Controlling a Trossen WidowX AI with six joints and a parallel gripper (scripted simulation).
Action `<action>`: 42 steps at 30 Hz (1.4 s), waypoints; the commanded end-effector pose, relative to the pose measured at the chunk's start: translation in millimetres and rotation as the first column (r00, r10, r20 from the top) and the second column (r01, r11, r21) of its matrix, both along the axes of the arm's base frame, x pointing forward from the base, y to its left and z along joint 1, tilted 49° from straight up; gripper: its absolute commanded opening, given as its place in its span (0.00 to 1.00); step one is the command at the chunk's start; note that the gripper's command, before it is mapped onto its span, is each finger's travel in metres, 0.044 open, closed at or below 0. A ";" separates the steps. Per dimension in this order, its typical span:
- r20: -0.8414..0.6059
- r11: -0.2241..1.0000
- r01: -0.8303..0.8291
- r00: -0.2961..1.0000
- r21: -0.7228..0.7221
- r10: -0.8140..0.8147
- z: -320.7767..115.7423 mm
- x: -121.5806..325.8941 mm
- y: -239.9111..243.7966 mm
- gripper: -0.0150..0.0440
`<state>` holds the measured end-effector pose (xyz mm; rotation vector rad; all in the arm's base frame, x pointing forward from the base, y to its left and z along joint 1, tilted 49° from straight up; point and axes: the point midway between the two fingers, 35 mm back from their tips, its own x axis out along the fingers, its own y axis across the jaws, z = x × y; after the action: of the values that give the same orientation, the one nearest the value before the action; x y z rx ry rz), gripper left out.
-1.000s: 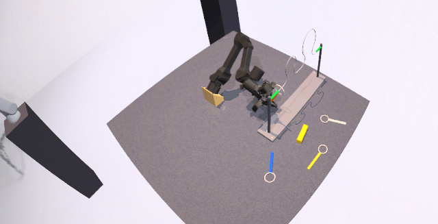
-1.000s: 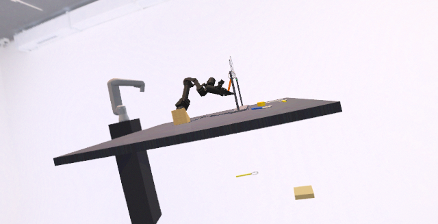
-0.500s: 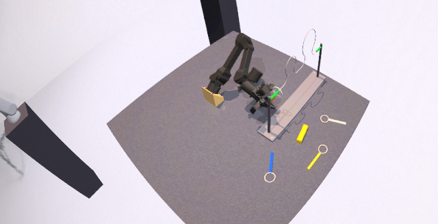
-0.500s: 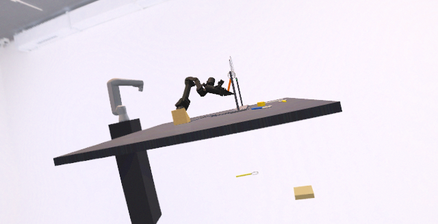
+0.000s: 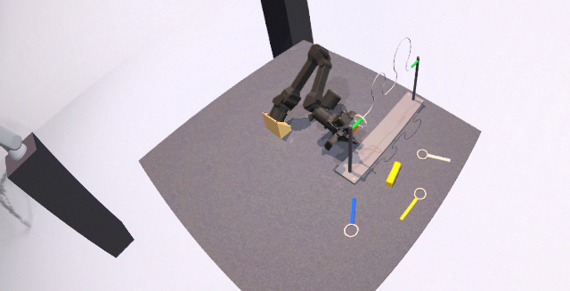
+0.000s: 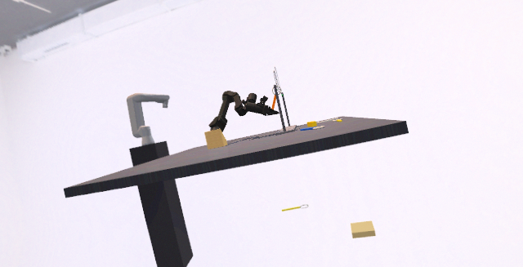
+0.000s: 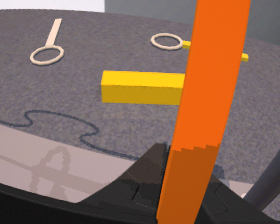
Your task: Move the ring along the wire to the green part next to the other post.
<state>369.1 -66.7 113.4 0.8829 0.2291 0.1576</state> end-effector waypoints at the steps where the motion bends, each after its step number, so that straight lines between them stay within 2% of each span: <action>1: -0.010 1.000 0.004 1.000 0.005 -0.004 -7.1 -0.1 4.0 0.00; 24: -0.010 1.000 0.004 1.000 0.005 -0.004 -10.6 0.5 7.9 0.00; 36: -0.006 1.000 0.000 1.000 0.002 0.000 -9.1 -1.1 7.5 0.53; 42: -0.010 1.000 0.001 1.000 0.002 -0.001 -6.5 -18.9 1.9 0.53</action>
<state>360.1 -63.2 106.0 0.8871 0.2344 0.1521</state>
